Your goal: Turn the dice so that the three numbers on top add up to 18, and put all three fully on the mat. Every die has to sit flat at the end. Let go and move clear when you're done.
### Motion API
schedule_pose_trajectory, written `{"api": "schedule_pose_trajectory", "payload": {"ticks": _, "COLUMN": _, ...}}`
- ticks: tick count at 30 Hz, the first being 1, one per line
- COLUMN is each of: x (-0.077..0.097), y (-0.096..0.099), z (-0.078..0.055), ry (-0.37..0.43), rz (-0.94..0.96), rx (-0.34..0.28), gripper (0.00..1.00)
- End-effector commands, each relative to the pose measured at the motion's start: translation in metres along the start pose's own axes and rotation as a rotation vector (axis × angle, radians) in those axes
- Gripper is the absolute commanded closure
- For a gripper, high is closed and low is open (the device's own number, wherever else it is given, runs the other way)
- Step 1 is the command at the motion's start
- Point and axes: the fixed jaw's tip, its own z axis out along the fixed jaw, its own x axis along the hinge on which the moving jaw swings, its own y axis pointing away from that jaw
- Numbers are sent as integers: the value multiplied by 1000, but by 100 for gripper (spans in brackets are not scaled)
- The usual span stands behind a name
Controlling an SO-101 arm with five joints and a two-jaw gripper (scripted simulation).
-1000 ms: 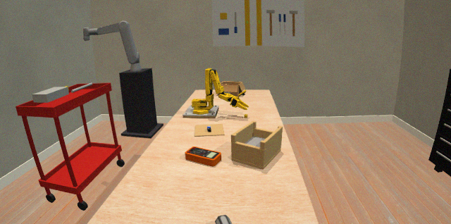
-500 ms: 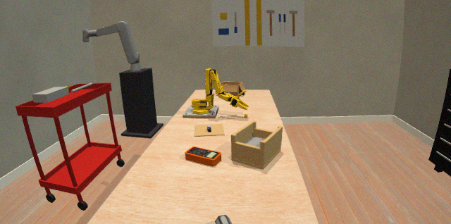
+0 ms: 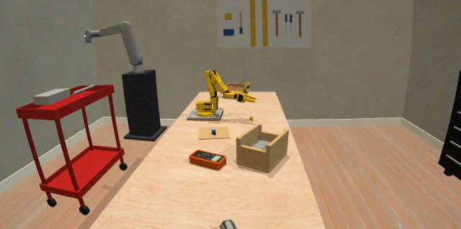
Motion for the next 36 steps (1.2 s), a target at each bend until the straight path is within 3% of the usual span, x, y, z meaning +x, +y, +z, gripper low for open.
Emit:
{"api": "schedule_pose_trajectory", "payload": {"ticks": 1, "x": -26, "y": -2, "z": -5, "ry": -109, "rz": 11, "rx": 6, "gripper": 74}}
{"api": "schedule_pose_trajectory", "payload": {"ticks": 6, "x": -49, "y": -2, "z": -10, "ry": -211, "rz": 11, "rx": 6, "gripper": 75}}
{"api": "schedule_pose_trajectory", "payload": {"ticks": 11, "x": -55, "y": -2, "z": -12, "ry": -239, "rz": 11, "rx": 5, "gripper": 75}}
{"api": "schedule_pose_trajectory", "payload": {"ticks": 24, "x": -55, "y": -2, "z": -10, "ry": -226, "rz": 12, "rx": 5, "gripper": 75}}
{"api": "schedule_pose_trajectory", "payload": {"ticks": 36, "x": -53, "y": -1, "z": 1, "ry": -149, "rz": 17, "rx": 2, "gripper": 75}}
